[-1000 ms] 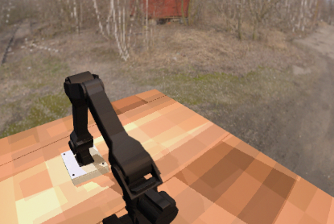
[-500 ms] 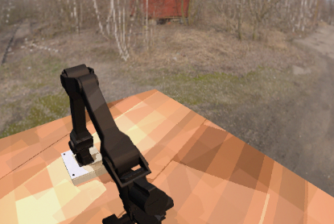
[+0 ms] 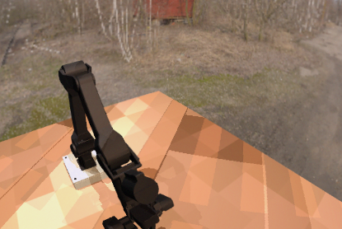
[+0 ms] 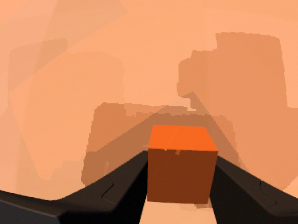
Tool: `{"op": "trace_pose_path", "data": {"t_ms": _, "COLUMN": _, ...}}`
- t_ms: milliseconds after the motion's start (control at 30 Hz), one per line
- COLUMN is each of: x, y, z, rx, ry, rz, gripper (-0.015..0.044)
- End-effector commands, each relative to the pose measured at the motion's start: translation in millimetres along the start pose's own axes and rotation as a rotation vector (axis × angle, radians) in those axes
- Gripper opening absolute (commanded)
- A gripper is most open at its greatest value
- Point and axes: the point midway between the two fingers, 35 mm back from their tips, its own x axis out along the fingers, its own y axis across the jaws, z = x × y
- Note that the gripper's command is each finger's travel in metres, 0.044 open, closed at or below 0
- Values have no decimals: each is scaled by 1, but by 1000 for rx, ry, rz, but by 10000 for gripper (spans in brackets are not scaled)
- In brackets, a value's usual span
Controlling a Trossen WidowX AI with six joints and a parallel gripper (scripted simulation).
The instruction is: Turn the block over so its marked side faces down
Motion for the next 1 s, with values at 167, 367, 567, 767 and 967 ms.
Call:
{"op": "trace_pose_path", "data": {"t_ms": 167, "x": 5, "y": 0, "z": -2, "rx": 4, "ry": -75, "rz": -4, "gripper": 0}}
{"op": "trace_pose_path", "data": {"t_ms": 367, "x": 19, "y": 0, "z": -3, "rx": 2, "ry": -164, "rz": -4, "gripper": 0}}
{"op": "trace_pose_path", "data": {"t_ms": 567, "x": 28, "y": 0, "z": -4, "rx": 0, "ry": -253, "rz": -4, "gripper": 0}}
{"op": "trace_pose_path", "data": {"t_ms": 767, "x": 33, "y": 0, "z": -7, "rx": -1, "ry": -343, "rz": -5, "gripper": 0}}
{"op": "trace_pose_path", "data": {"t_ms": 967, "x": 32, "y": 0, "z": -12, "rx": -1, "ry": -432, "rz": -5, "gripper": 0}}
